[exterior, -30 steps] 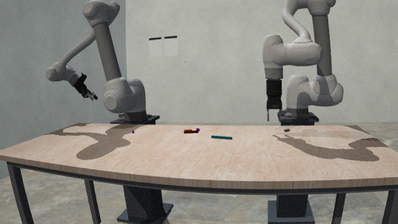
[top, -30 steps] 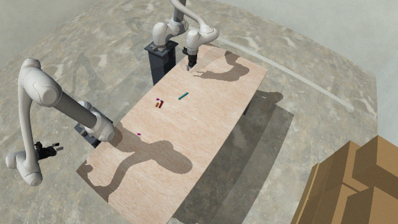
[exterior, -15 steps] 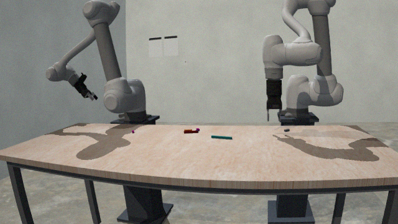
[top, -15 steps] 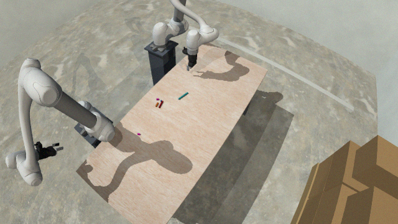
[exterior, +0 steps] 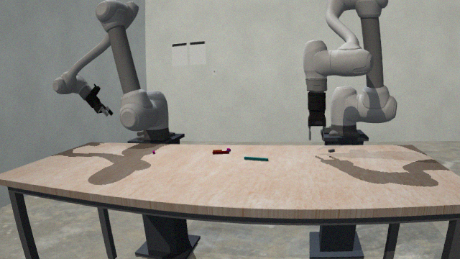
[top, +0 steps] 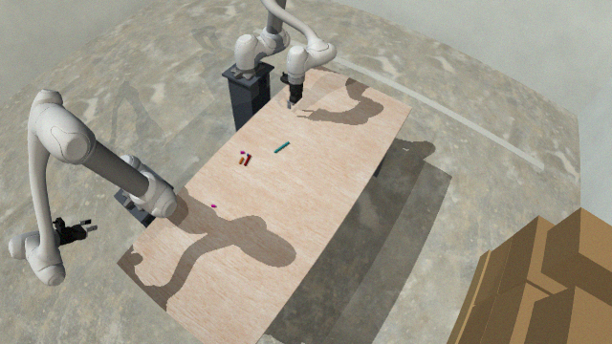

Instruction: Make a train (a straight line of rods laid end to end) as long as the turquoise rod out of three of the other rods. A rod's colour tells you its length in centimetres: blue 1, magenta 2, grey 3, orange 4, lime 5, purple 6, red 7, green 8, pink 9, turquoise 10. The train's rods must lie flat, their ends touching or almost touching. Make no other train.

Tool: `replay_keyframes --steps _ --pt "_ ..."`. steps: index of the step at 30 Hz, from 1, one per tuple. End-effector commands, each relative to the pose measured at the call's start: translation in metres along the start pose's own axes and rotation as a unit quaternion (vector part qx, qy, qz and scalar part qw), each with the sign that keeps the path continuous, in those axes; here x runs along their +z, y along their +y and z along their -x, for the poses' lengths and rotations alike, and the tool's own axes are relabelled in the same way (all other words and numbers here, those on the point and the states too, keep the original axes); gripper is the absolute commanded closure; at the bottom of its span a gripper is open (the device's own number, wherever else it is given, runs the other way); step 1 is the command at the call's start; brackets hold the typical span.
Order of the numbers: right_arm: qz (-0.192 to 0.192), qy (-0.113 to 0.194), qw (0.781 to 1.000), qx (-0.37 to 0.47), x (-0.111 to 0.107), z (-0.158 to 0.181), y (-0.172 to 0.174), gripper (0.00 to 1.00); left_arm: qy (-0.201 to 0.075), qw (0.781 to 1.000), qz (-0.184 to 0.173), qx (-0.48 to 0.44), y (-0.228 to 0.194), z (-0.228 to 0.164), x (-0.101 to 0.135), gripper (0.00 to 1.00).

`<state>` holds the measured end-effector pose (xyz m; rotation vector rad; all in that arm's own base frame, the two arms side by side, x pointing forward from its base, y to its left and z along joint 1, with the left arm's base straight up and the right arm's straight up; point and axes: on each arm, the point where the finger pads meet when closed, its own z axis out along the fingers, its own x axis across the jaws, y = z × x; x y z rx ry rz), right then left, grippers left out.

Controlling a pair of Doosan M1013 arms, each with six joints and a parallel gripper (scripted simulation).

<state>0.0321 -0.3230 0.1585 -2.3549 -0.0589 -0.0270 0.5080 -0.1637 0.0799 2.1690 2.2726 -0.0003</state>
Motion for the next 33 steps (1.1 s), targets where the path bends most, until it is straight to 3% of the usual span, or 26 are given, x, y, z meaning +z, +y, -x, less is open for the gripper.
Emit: replay_keyframes --steps 1,20,31,33 --pt "0.000 0.000 1.000 0.000 0.000 0.000 0.000 0.00 0.000 1.000 0.001 0.000 0.000 0.000 -0.001 0.00" --pt "0.000 0.000 1.000 0.000 0.000 0.000 0.000 0.00 0.000 1.000 0.001 -0.002 0.002 0.003 -0.001 0.00" --pt "0.000 0.000 1.000 0.000 0.000 0.000 0.000 0.00 0.000 0.997 0.001 -0.082 0.062 0.119 -0.013 0.00" --pt "0.000 0.000 1.000 0.000 0.000 0.000 0.000 0.00 0.000 0.997 0.001 -0.082 0.062 0.119 -0.013 0.00"
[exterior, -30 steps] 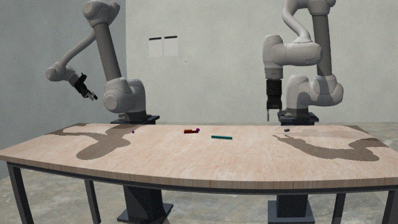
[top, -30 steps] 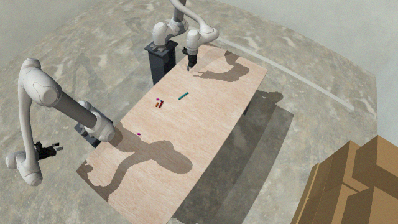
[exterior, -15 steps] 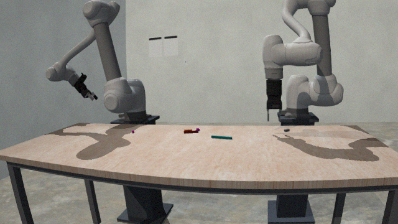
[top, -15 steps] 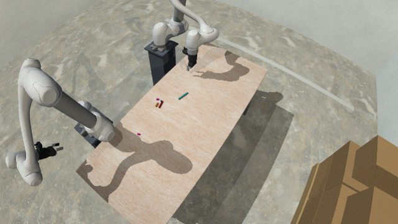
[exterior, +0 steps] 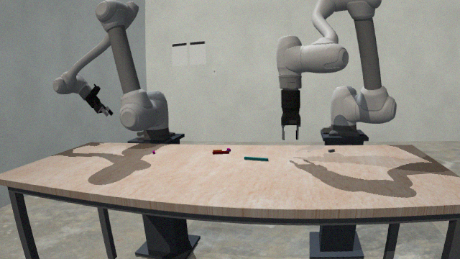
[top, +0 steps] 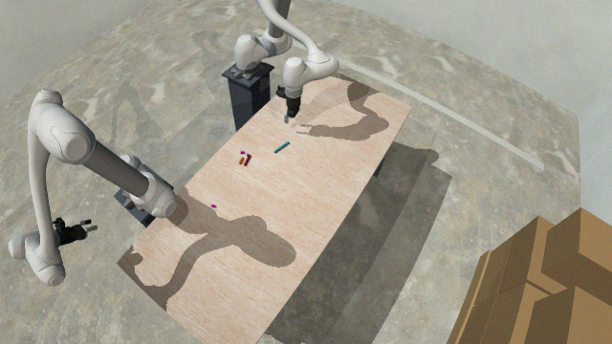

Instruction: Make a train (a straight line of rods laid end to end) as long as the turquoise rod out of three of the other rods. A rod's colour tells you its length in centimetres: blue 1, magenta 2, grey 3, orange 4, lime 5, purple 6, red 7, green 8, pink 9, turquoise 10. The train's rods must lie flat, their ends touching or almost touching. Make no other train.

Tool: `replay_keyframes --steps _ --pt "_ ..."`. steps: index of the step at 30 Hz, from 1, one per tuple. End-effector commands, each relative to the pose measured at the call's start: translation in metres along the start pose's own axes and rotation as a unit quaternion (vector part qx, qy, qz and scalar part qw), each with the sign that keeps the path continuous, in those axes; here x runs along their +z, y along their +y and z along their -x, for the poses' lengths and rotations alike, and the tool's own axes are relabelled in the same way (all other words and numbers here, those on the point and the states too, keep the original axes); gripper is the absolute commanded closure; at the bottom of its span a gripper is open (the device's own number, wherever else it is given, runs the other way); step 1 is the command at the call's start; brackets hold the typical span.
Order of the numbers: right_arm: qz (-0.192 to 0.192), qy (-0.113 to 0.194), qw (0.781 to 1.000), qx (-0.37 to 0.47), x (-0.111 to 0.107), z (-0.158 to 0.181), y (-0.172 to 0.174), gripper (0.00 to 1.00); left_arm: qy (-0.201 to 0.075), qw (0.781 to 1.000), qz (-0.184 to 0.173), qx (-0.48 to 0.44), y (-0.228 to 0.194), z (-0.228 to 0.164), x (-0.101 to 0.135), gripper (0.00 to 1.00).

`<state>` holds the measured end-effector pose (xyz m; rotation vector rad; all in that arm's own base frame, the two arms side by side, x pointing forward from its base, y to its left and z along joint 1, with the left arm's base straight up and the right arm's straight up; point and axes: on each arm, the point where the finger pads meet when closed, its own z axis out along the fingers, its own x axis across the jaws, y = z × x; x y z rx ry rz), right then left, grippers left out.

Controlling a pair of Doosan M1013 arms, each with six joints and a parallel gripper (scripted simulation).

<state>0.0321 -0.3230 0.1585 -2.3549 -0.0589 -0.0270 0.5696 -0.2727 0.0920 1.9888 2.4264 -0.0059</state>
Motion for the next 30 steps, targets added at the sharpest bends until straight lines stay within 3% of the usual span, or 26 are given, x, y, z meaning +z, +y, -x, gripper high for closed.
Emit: replay_keyframes --steps 1,15,17,18,30 --pt "0.000 0.000 1.000 0.000 0.000 0.000 0.000 0.00 0.002 1.000 0.001 -0.026 0.010 0.041 -0.003 0.00" --pt "0.000 0.000 1.000 0.000 0.000 0.000 0.000 0.00 0.002 0.993 0.001 -0.120 0.016 0.199 -0.006 0.00" --pt "0.000 0.000 1.000 0.000 0.000 0.000 0.000 0.00 0.002 0.993 0.001 -0.120 0.016 0.199 -0.006 0.00" --pt "0.000 0.000 1.000 0.000 0.000 0.000 0.000 0.00 0.002 0.990 0.001 -0.139 0.013 0.232 -0.006 0.00" --pt "0.000 0.000 1.000 0.000 0.000 0.000 0.000 0.00 0.002 0.976 0.001 -0.216 -0.019 0.364 0.000 0.00"
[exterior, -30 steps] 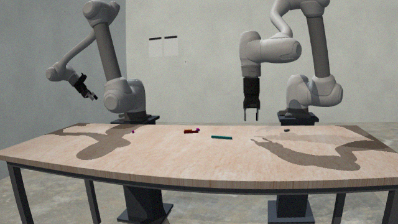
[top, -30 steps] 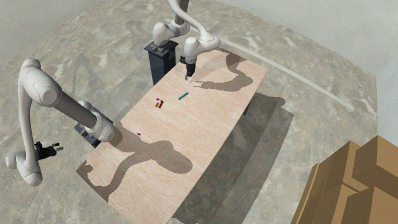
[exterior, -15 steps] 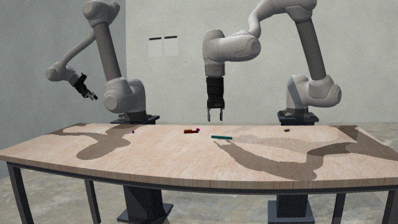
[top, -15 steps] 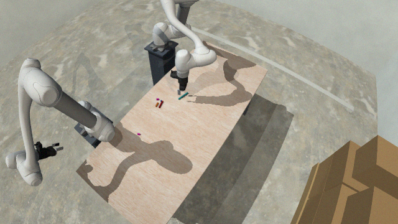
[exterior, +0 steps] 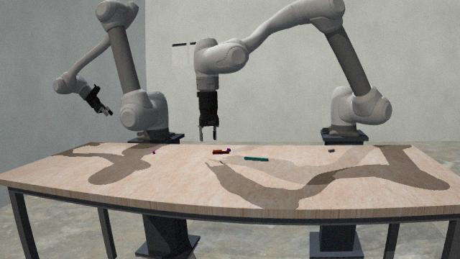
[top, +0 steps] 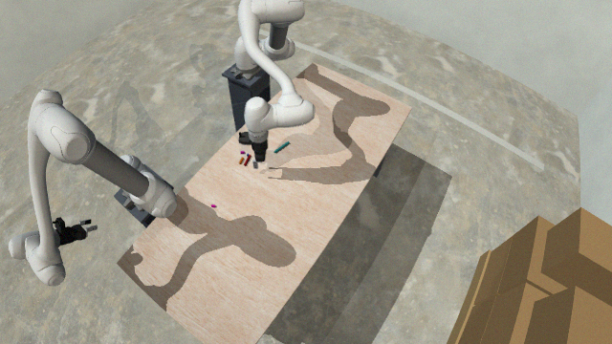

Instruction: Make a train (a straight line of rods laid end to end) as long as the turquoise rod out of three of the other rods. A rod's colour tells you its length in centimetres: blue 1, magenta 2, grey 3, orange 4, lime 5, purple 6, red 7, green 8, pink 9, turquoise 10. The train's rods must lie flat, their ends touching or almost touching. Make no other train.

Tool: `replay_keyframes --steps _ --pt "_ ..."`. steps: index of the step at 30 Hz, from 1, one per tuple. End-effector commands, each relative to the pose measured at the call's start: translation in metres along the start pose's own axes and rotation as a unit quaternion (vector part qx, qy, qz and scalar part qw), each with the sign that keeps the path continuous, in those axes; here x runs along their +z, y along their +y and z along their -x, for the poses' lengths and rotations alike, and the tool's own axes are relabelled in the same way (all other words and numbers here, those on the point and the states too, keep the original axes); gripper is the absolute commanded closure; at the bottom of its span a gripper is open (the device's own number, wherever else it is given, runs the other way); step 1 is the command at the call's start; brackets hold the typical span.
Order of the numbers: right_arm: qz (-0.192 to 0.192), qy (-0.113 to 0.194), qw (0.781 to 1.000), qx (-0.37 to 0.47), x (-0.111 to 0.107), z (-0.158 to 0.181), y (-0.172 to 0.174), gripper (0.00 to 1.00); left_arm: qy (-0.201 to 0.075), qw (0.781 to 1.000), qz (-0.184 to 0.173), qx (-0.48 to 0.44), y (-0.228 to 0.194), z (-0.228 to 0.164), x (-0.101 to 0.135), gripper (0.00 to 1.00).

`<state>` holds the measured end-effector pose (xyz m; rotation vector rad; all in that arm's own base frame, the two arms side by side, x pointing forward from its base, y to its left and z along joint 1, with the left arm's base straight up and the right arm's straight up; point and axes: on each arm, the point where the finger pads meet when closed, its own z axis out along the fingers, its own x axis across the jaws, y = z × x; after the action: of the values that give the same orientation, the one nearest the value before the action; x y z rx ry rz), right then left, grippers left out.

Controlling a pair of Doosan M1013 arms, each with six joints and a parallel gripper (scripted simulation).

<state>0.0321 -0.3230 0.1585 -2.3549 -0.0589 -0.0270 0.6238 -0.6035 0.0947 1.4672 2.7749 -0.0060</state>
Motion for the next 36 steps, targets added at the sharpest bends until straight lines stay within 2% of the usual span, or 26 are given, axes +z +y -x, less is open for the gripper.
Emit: replay_keyframes --steps 1,4,5,16,36 --pt "0.000 0.000 1.000 0.000 0.000 0.000 0.000 0.00 0.001 1.000 0.001 -0.025 -0.026 0.033 0.001 0.00" --pt "0.000 0.000 1.000 0.000 0.000 0.000 0.000 0.00 0.001 0.999 0.001 -0.032 -0.034 0.042 0.002 0.00" --pt "0.000 0.000 1.000 0.000 0.000 0.000 0.000 0.00 0.001 0.999 0.001 -0.051 -0.058 0.065 0.004 0.00" --pt "0.000 0.000 1.000 0.000 0.000 0.000 0.000 0.00 0.001 0.993 0.001 -0.116 -0.148 0.135 0.014 0.00" --pt "0.000 0.000 1.000 0.000 0.000 0.000 0.000 0.00 0.001 0.993 0.001 -0.117 -0.149 0.136 0.015 0.00"
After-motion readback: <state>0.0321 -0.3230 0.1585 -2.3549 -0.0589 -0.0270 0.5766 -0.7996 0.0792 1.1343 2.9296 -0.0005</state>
